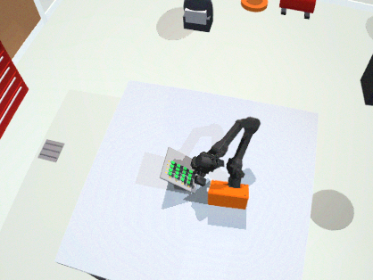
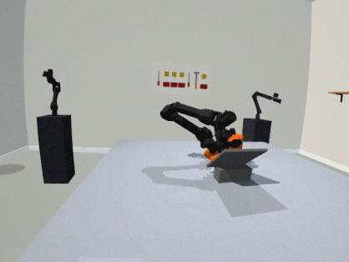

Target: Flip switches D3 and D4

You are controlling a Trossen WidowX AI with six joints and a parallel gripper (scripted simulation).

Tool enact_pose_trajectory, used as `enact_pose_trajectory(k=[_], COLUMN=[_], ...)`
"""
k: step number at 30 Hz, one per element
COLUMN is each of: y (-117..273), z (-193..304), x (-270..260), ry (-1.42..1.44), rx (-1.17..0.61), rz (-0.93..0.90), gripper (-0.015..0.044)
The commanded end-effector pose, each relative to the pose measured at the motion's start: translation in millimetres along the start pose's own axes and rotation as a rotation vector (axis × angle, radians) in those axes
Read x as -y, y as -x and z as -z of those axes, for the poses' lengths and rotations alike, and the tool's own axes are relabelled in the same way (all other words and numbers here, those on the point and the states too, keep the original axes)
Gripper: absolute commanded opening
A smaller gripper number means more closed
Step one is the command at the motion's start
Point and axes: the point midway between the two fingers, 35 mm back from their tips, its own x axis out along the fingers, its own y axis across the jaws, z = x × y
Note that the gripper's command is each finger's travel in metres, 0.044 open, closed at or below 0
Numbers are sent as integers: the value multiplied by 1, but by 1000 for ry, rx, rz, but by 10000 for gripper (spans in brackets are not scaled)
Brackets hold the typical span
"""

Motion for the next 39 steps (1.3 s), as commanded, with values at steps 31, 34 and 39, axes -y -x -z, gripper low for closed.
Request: enact_pose_trajectory(k=[31, 34, 39], y=[62, 64, 68], z=[-2, -10, -64], x=[-2, -5, -31], ry=[2, -3, -5], rx=[-29, -31, -29], rz=[-9, -11, -12], gripper=[0, 0, 0])
